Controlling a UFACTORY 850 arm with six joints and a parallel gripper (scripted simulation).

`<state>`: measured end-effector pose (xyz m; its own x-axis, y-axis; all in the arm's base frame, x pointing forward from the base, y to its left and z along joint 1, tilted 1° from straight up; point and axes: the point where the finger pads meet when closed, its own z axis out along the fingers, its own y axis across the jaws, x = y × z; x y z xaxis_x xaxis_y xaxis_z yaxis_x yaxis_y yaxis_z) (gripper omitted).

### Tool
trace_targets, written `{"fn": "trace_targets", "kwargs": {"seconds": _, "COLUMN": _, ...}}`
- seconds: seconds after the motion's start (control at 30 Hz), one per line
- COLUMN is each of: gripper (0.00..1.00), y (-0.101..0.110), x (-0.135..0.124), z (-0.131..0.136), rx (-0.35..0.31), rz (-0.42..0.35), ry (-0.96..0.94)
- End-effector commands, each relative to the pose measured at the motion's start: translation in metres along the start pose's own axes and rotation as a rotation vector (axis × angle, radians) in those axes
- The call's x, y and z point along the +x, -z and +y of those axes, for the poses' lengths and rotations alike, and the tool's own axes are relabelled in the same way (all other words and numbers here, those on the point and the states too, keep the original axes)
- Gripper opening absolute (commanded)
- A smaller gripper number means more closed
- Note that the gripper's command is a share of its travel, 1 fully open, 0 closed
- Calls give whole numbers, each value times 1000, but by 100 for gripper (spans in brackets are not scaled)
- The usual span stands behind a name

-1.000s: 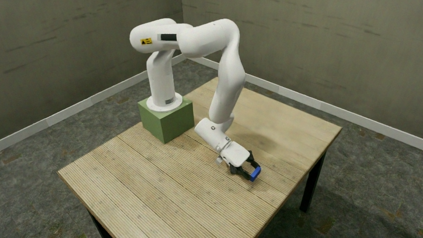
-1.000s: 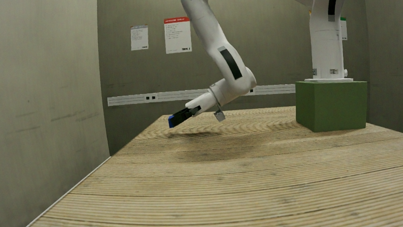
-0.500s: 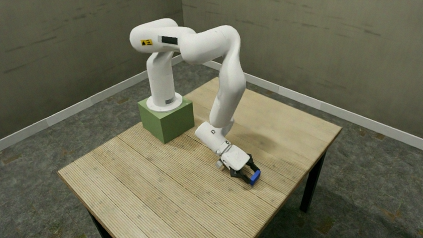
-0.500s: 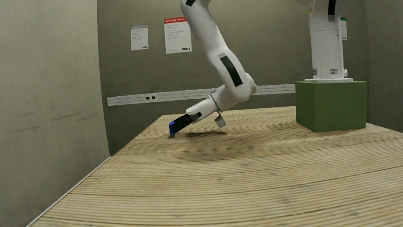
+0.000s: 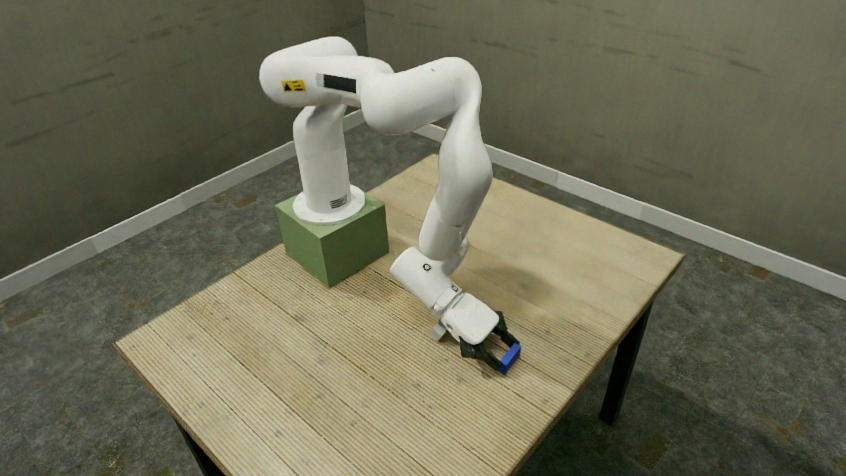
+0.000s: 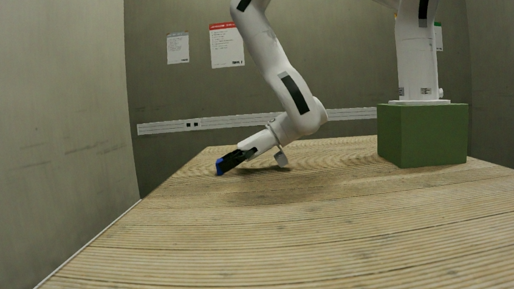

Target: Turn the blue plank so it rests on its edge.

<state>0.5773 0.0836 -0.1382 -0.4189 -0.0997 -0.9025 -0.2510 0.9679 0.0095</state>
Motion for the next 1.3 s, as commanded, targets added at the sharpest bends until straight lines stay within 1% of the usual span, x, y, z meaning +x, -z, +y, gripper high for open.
{"fn": "trace_targets", "kwargs": {"seconds": 0.0, "gripper": 72, "y": 0, "x": -1, "z": 0, "rx": 0, "rz": -2, "ry": 0}}
{"fn": "trace_targets", "kwargs": {"seconds": 0.23, "gripper": 72, "y": 0, "x": -1, "z": 0, "rx": 0, "rz": -2, "ry": 0}}
{"fn": "trace_targets", "kwargs": {"seconds": 0.27, "gripper": 100, "y": 0, "x": -1, "z": 0, "rx": 0, "rz": -2, "ry": 0}}
{"fn": "trace_targets", "kwargs": {"seconds": 1.27, "gripper": 100, "y": 0, "x": -1, "z": 0, "rx": 0, "rz": -2, "ry": 0}}
